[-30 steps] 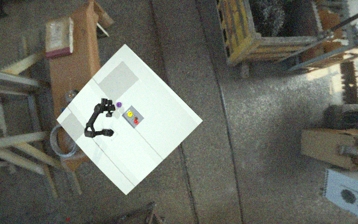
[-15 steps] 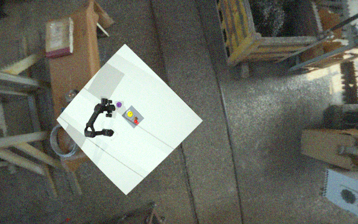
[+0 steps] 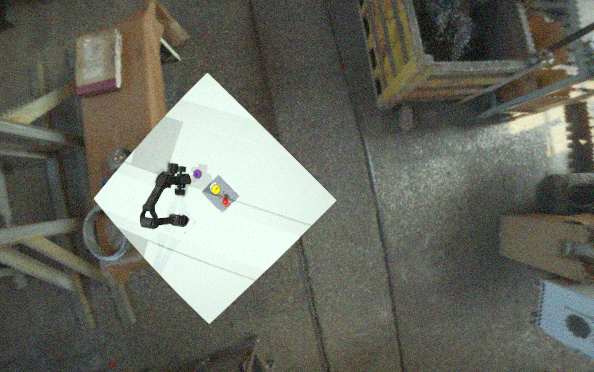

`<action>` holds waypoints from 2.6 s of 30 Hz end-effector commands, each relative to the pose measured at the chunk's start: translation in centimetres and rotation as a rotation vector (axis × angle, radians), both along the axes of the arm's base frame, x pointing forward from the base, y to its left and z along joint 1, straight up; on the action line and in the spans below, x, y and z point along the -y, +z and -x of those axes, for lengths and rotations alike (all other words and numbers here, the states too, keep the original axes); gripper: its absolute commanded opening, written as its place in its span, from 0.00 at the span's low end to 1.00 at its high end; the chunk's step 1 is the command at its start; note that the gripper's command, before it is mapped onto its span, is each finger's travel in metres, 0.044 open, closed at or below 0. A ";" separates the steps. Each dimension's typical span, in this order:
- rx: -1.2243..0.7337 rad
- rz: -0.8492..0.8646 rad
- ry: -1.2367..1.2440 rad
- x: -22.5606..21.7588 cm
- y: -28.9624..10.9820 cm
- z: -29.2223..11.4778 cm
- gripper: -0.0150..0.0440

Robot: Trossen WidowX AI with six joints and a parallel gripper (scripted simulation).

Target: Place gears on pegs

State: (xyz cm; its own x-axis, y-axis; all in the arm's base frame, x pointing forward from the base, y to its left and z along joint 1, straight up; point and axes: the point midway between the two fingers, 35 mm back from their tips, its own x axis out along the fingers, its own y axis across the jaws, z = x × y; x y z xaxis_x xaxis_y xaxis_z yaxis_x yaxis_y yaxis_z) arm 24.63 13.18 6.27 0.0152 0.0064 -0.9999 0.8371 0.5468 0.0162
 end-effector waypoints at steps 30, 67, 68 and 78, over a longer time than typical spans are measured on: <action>0.013 -0.008 -0.003 0.0 7.5 -0.5 0.25; 0.012 -0.015 -0.036 1.5 13.3 0.1 0.25; 0.012 -0.015 -0.039 1.6 13.3 0.0 0.25; 0.020 -0.012 -0.061 3.3 12.7 -1.6 0.25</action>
